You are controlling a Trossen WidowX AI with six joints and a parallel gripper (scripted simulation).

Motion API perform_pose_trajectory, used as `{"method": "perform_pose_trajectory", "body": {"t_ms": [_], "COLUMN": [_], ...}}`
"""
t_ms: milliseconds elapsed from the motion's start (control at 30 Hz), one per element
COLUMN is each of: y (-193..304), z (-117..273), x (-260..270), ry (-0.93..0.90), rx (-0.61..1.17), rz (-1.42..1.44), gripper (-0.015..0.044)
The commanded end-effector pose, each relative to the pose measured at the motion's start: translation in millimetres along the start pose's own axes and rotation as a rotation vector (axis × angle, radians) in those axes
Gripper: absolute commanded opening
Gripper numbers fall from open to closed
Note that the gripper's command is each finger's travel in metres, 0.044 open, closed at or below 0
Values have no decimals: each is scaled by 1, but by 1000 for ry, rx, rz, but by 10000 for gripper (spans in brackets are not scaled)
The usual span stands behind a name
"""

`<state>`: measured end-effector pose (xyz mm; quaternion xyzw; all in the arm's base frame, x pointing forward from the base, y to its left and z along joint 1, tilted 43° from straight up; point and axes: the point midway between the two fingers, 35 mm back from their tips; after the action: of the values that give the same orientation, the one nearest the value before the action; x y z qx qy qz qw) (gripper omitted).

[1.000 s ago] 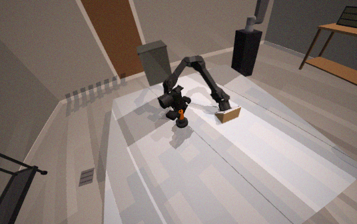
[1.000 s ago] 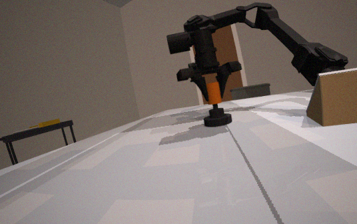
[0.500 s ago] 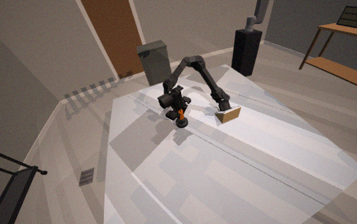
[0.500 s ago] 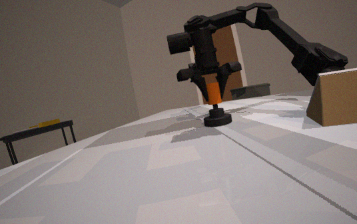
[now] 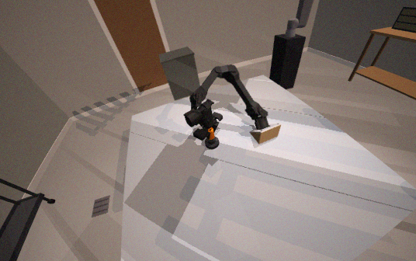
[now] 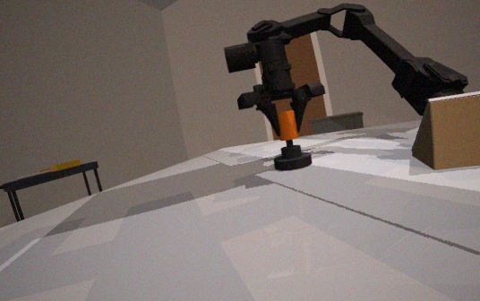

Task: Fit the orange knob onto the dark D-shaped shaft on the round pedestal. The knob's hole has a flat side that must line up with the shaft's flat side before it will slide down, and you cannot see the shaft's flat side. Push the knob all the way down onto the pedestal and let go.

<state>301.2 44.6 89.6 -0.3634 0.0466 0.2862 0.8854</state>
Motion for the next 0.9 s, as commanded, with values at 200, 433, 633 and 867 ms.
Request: {"method": "perform_pose_trajectory", "body": {"t_ms": [200,433,633,867], "y": [-1,-1,0,-1], "z": [4,1,1,-1], "x": [0,1,0,-1], "ry": [-1,-1,-1,-1], "rx": [1,1,1,1], "rz": [-128,-213,-213,-213], "gripper": [0,0,0,0]}}
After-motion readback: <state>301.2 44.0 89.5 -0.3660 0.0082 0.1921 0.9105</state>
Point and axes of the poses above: the point midway between the two fingers, 35 mm back from their tips, its own z axis back along the fingers, its own x axis across the jaws, y = z × x, and after that the axes turned 7 degrees about -z, right-handed
